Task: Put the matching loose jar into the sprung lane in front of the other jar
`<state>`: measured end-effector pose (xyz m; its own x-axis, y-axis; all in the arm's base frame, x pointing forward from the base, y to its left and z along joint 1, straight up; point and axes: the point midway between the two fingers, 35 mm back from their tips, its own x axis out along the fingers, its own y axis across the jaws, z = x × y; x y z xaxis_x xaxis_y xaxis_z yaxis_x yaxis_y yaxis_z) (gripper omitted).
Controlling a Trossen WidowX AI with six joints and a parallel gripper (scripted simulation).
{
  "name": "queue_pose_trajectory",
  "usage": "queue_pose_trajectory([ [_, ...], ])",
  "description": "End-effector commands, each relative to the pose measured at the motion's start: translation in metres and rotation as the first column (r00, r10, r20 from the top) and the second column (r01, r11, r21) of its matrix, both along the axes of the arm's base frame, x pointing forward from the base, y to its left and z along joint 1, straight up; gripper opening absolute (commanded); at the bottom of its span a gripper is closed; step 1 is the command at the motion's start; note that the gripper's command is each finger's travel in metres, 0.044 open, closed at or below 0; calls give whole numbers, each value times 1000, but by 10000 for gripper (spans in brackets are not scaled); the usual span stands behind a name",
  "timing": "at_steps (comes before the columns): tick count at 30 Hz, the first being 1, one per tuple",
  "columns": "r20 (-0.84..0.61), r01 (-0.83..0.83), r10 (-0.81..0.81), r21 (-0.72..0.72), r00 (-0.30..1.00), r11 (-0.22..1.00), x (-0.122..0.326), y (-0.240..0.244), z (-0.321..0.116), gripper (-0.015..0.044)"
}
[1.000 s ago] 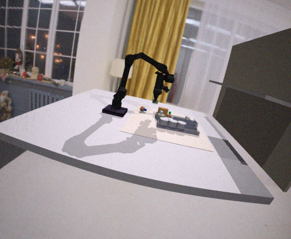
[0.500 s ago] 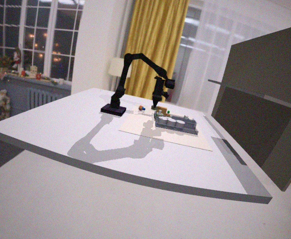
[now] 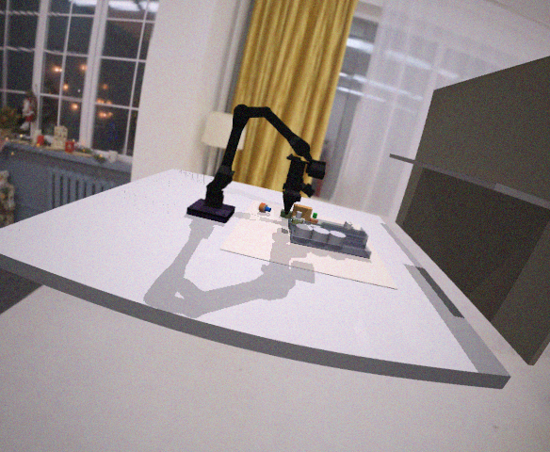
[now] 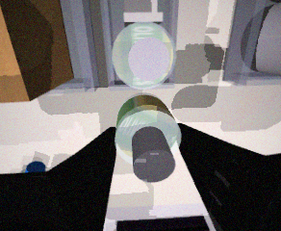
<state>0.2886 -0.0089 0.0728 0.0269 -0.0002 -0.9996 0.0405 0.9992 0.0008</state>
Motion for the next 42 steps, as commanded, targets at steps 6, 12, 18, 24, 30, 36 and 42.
queue_pose_trajectory([
  [6, 1, -5, 5, -3, 1000, 1000, 2, -1, -2, 0],
  [12, 1, -5, 5, -3, 1000, 1000, 4, -1, -2, 0],
  [18, 1, -5, 5, -3, 1000, 1000, 7, -1, -2, 0],
  [24, 1, -5, 5, -3, 1000, 1000, 9, -1, -2, 0],
  [30, 2, -5, 5, -3, 1000, 1000, 12, -1, -2, 0],
  [36, 2, -5, 5, -3, 1000, 1000, 14, -1, -2, 0],
  [42, 2, -5, 5, -3, 1000, 1000, 17, -1, -2, 0],
])
